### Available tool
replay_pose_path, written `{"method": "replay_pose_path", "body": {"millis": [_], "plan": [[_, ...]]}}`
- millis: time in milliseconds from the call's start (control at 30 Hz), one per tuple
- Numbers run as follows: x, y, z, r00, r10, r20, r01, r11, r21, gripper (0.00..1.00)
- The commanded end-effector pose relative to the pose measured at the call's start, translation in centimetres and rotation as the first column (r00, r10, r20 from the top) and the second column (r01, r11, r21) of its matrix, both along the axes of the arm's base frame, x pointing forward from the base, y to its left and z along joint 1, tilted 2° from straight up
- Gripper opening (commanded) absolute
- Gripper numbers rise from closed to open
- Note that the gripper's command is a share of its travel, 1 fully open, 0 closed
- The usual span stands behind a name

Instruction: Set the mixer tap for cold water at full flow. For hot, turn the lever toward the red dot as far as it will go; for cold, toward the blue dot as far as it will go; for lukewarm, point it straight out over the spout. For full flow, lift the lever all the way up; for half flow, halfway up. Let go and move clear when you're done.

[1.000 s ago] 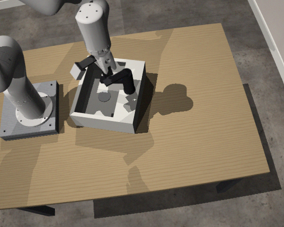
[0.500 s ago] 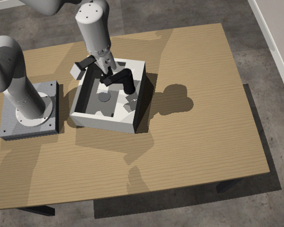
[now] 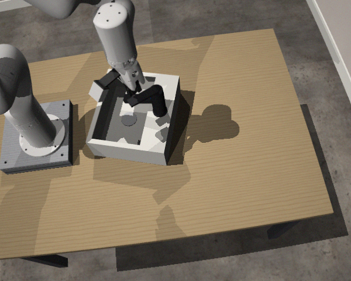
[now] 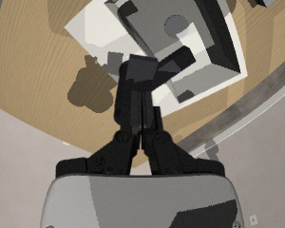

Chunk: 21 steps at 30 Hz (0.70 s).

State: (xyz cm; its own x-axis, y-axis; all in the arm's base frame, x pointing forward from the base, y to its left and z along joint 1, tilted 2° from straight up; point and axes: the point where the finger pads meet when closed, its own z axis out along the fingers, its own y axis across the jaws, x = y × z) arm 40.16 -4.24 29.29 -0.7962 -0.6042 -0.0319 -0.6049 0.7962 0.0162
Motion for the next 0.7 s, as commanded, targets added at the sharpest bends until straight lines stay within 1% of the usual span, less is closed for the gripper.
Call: {"method": "replay_pose_path", "body": {"millis": [0,67,133,200,333,400,433,533,667], "plan": [[0.06,-0.01,0.18,0.988,0.154,0.008,-0.154,0.988,0.0,0.0],[0.06,-0.01,0.25,0.968,0.25,0.011,-0.25,0.968,-0.002,0.0],[0.06,-0.01,0.32,0.934,0.357,0.014,-0.357,0.934,-0.005,0.0],[0.06,-0.01,0.41,0.886,0.463,0.017,-0.463,0.886,-0.009,0.0],[0.05,-0.01,0.6,0.783,0.622,0.016,-0.621,0.783,-0.022,0.0],[0.05,-0.01,0.6,0.783,0.622,0.016,-0.621,0.783,-0.022,0.0],[0.05,-0.01,0.65,0.688,0.725,0.02,-0.725,0.689,-0.024,0.0],[0.04,0.0,0.81,0.602,0.798,0.012,-0.798,0.602,-0.036,0.0],[0.03,0.0,1.04,0.439,0.898,0.003,-0.897,0.439,-0.049,0.0]]}}
